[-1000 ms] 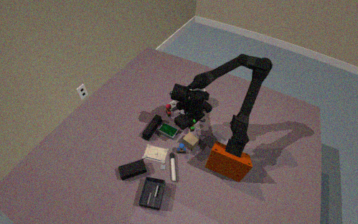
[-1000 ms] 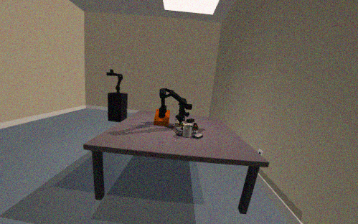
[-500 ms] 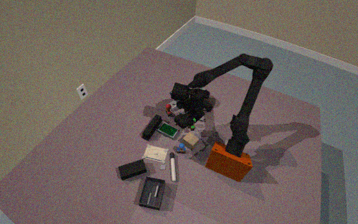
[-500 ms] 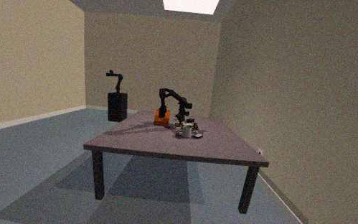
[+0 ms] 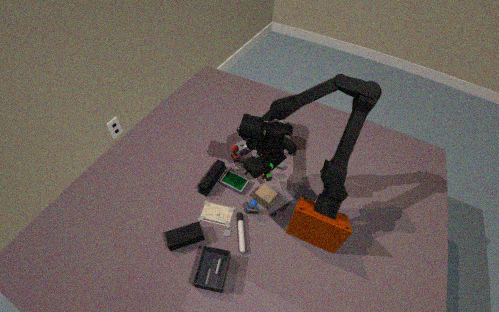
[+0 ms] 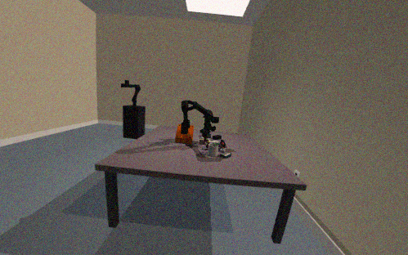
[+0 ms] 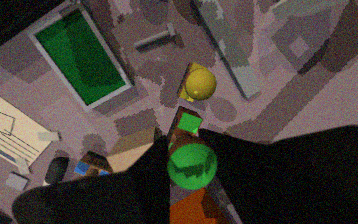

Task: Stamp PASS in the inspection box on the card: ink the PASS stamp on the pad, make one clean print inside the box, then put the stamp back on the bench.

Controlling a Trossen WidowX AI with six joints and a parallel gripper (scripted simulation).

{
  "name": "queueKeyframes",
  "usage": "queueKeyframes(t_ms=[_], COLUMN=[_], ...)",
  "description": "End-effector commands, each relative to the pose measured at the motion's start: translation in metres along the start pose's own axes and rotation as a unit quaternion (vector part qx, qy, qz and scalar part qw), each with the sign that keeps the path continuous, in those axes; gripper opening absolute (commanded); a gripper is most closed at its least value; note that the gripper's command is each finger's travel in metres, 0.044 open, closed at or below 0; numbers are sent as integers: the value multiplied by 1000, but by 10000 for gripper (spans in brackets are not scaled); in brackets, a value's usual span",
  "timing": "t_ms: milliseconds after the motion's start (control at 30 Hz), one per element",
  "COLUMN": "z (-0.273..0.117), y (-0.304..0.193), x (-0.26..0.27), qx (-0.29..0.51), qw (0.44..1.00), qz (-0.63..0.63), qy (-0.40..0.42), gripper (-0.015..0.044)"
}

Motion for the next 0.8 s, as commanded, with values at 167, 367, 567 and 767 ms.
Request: queueKeyframes(t_ms=[167,367,567,767], z=[-5,-8,-11,-14], y=[0,0,0,0], x=[0,0,-1,-1], qx=[-1,-1,-2,-2], qw=[1000,1000,1000,1000], qz=[2,2,2,2], qy=[2,2,3,3], gripper=[0,0,0,0])
Point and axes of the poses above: the point midway between the two fingers, 35 mm back from their tips, its own z axis out along the fingers, its own x axis across the jaws, y = z × x, the point moved 8 cm from there along -z, back along the fingers, and after that the axes turned 8 degrees about -z, right-handed, at the moved point
